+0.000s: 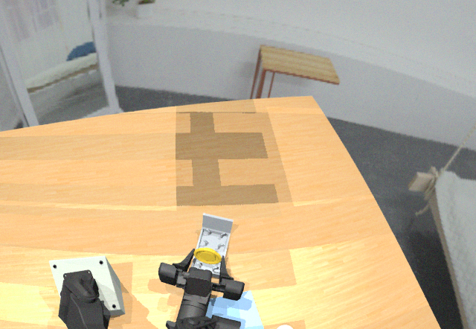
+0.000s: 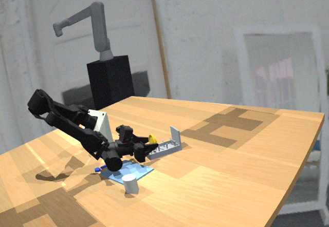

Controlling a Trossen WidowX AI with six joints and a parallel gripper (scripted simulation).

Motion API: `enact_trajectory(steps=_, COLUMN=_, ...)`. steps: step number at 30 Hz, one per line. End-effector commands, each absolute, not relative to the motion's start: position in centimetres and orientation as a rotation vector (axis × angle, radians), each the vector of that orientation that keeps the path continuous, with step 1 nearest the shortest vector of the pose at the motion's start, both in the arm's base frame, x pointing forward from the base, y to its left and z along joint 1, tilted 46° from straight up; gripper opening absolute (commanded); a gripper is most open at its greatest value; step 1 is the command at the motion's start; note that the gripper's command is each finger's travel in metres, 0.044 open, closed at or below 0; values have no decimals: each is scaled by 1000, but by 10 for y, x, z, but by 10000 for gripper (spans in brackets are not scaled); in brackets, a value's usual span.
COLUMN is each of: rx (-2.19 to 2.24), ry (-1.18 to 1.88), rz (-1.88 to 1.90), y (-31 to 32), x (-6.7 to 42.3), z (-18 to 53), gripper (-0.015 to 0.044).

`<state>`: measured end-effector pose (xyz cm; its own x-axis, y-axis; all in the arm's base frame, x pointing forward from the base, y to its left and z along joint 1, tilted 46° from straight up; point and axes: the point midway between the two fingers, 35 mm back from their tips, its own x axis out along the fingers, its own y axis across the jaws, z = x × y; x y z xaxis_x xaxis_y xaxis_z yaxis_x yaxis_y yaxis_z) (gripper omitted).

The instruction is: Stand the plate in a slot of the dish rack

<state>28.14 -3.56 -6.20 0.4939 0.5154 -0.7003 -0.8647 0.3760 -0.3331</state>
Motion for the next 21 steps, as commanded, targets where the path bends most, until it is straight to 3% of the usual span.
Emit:
enact_trajectory(steps=1, rx=-751, ry=539, rz=939, y=-35, x=281, z=-62, gripper=236)
enact_trajectory(steps=7, rx=-751, ry=539, rz=939, y=-35, x=281, z=-62, gripper=394)
enact_trajectory(steps=16, rx=-751, ry=539, rz=940, y=-34, x=282, z=-61, gripper=400)
enact_trajectory(steps=21, rx=-759, ry=546, rz=947, y=1, x=291, z=-24, gripper=400)
